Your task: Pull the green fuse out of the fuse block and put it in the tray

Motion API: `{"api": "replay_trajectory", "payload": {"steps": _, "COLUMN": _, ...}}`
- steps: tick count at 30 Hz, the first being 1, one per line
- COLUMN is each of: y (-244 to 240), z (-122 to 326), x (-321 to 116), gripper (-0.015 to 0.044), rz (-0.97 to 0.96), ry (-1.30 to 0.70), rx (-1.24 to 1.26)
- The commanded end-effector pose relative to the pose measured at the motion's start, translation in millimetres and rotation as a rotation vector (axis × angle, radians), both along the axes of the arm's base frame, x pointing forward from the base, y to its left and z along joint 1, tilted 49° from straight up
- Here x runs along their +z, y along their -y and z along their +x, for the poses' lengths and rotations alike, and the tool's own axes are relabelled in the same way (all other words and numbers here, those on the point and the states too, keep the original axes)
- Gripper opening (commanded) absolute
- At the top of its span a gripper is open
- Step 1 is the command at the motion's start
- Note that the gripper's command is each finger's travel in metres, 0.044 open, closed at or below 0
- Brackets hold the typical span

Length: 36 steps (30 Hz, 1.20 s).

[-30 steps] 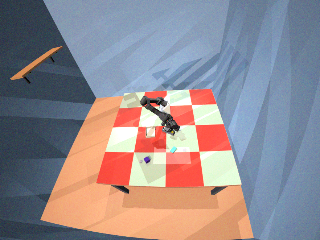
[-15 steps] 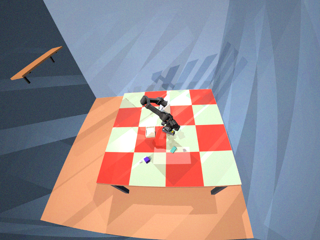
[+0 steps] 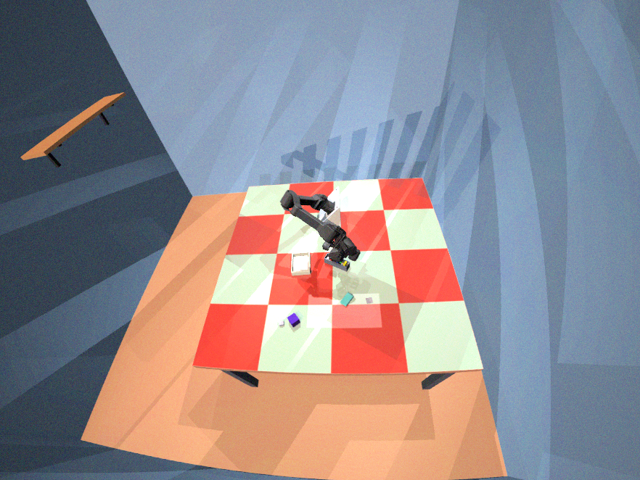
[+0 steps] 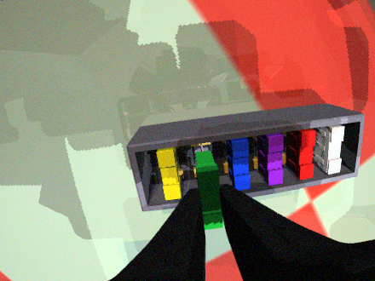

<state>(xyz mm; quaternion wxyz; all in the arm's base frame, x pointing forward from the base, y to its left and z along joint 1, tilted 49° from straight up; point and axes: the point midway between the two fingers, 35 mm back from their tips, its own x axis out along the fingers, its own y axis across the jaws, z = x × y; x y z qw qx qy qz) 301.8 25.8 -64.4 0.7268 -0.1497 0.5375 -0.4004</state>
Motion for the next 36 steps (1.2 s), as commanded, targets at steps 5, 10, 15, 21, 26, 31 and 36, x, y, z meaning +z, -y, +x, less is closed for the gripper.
{"api": "replay_trajectory", "payload": {"steps": 5, "y": -3, "z": 0, "x": 3, "gripper": 0.0, "rz": 0.005, "ry": 0.0, "rx": -0.006}}
{"api": "replay_trajectory", "payload": {"steps": 10, "y": -5, "z": -1, "x": 4, "gripper": 0.0, "rz": 0.004, "ry": 0.0, "rx": -0.006}}
{"api": "replay_trajectory", "payload": {"steps": 15, "y": -8, "z": -1, "x": 7, "gripper": 0.0, "rz": 0.004, "ry": 0.0, "rx": -0.005}}
{"api": "replay_trajectory", "payload": {"steps": 21, "y": -15, "z": -2, "x": 13, "gripper": 0.0, "rz": 0.005, "ry": 0.0, "rx": -0.005}}
{"api": "replay_trajectory", "payload": {"steps": 26, "y": -21, "z": -3, "x": 19, "gripper": 0.0, "rz": 0.005, "ry": 0.0, "rx": -0.005}}
{"api": "replay_trajectory", "payload": {"steps": 31, "y": -21, "z": -2, "x": 23, "gripper": 0.0, "rz": 0.007, "ry": -0.001, "rx": -0.005}}
{"api": "replay_trajectory", "payload": {"steps": 36, "y": -4, "z": 7, "x": 45, "gripper": 0.0, "rz": 0.019, "ry": -0.004, "rx": -0.004}}
